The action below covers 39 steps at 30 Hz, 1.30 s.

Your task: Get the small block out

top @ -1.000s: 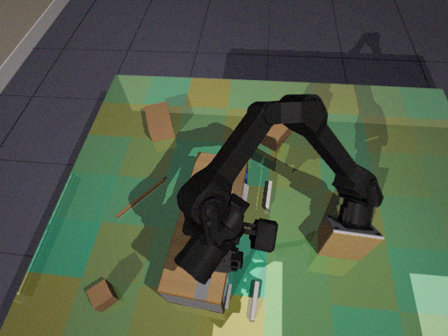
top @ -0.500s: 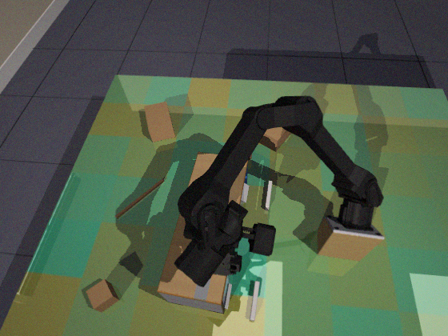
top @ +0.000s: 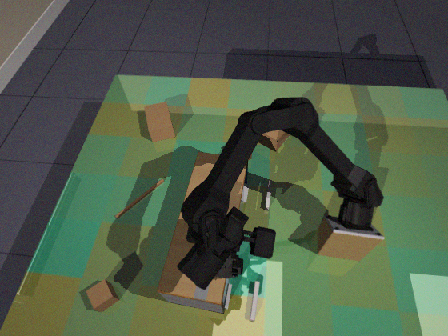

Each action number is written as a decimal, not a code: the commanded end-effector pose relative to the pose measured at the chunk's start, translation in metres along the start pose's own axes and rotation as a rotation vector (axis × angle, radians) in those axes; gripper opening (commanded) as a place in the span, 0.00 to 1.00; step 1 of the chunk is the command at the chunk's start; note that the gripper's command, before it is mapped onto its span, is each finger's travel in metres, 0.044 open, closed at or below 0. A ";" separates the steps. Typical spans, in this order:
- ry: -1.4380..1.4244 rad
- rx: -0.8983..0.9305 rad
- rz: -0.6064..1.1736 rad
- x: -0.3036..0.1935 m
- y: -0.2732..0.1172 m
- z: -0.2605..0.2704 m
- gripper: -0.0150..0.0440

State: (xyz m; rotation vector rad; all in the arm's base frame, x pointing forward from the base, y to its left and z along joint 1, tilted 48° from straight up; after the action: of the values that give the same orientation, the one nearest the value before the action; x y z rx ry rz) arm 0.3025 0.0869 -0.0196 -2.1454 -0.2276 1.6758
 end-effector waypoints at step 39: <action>-0.013 0.005 0.016 -0.031 0.034 -0.002 0.93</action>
State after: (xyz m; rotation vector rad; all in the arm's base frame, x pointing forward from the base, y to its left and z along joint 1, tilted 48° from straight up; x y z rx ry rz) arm 0.2935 0.0488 -0.0092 -2.1422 -0.2113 1.6886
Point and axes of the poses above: the point midway between the two fingers, 35 mm back from their tips, its own y axis out along the fingers, its own z axis across the jaws, x = y × z, the point moved 6 cm from there along -y, back along the fingers, and after that the axes turned 9 degrees about y, right-handed, at the moved point
